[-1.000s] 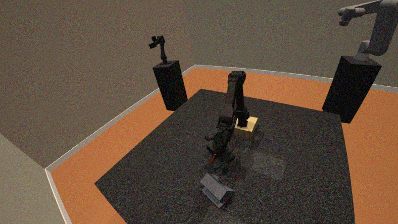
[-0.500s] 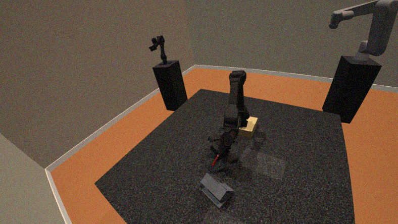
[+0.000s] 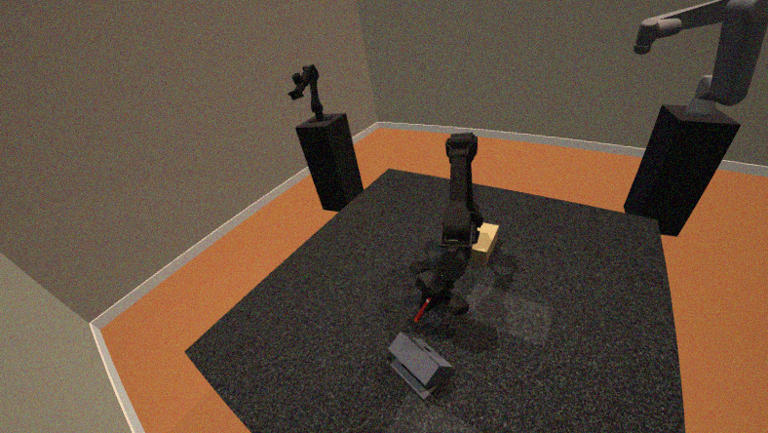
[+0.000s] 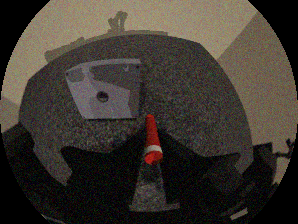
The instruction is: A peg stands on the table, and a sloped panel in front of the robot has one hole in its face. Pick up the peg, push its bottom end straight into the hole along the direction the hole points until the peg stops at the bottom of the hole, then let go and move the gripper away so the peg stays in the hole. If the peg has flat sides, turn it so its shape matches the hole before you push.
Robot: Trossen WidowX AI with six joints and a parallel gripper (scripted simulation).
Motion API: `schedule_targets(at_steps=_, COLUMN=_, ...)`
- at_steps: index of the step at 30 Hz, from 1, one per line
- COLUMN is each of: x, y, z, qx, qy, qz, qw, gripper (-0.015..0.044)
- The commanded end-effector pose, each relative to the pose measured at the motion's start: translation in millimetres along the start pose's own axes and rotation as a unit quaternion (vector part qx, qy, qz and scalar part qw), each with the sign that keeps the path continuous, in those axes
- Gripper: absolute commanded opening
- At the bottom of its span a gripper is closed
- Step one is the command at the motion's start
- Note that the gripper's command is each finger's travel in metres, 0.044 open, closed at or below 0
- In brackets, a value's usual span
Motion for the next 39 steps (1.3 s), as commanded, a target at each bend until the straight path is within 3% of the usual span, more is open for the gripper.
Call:
schedule_targets(at_steps=1, x=3, y=-4, z=4, qx=-0.003, qy=0.000, qz=-0.012, qw=1.000, gripper=0.0000)
schedule_targets(at_steps=39, x=24, y=-33, z=37, qx=-0.041, qy=0.023, qz=-0.117, qw=0.992, gripper=0.0000)
Point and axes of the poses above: the point midway between the two fingers, 35 mm back from their tips, its own x axis back along the fingers, its own z axis across the jaws, y = z × x, the point moved 9 cm from there along x, back along the fingers, and after that the axes turned 13 degrees about x, right-handed, at the moved point
